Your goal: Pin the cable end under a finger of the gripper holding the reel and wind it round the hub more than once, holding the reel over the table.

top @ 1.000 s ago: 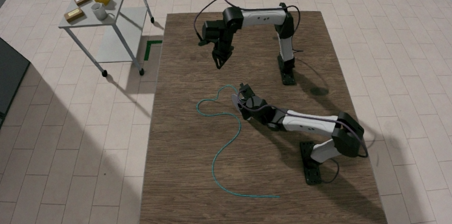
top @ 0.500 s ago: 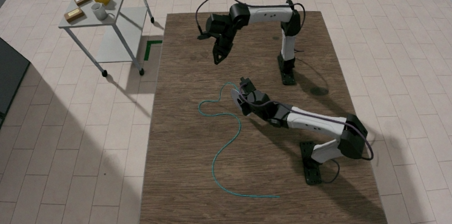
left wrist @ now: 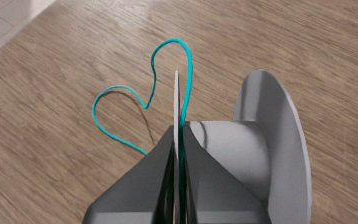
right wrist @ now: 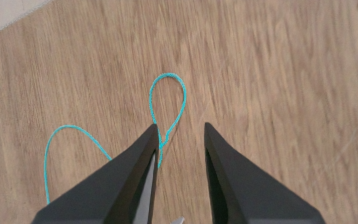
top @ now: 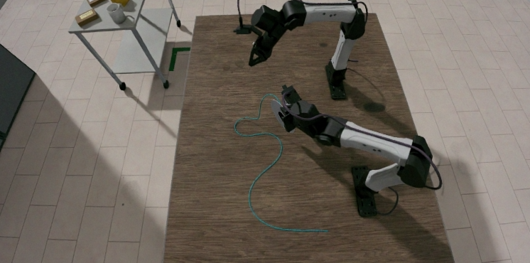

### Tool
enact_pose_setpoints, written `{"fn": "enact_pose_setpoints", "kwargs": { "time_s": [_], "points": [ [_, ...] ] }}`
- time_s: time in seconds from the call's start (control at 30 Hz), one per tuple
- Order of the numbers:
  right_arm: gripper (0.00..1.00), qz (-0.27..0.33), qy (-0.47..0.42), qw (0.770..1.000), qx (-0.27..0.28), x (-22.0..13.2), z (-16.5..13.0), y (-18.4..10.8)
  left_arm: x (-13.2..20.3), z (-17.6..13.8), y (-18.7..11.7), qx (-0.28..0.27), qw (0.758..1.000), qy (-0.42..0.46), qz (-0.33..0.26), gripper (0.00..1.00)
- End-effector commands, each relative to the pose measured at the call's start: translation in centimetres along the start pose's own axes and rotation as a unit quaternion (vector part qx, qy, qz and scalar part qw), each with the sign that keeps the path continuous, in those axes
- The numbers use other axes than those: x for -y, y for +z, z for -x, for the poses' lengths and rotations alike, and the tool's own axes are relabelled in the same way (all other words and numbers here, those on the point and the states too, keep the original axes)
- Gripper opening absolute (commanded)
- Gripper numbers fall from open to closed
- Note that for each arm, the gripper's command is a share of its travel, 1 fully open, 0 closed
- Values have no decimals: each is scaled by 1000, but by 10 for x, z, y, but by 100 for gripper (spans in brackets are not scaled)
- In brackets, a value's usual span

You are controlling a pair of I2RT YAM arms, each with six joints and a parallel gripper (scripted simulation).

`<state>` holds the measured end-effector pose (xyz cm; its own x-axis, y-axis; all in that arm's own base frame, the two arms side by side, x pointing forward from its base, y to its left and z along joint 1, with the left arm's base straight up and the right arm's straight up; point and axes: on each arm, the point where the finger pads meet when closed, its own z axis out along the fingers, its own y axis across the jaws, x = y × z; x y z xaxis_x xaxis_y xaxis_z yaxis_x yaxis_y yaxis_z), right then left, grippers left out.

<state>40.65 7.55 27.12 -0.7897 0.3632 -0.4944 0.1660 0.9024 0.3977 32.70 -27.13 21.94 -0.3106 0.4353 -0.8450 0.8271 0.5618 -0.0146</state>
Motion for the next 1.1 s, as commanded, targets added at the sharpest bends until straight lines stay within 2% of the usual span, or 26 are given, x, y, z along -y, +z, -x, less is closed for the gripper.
{"fn": "enact_pose_setpoints", "kwargs": {
  "time_s": [0.0,0.47,0.53,0.87,1.07],
  "points": [
    [30,17,-32,997,69,-2,24,-10,-5,30,-15,39,999,10,8,0],
    [30,20,-124,963,238,7,55,-54,-4,41,-22,49,999,14,10,0],
    [30,20,-124,963,238,7,55,-54,-4,41,-22,49,999,14,10,0],
    [30,5,-172,925,340,15,66,-89,-4,42,-22,49,999,14,10,0],
    [30,-4,-189,906,379,18,68,-103,-4,42,-22,49,999,14,10,0]
  ]
}}
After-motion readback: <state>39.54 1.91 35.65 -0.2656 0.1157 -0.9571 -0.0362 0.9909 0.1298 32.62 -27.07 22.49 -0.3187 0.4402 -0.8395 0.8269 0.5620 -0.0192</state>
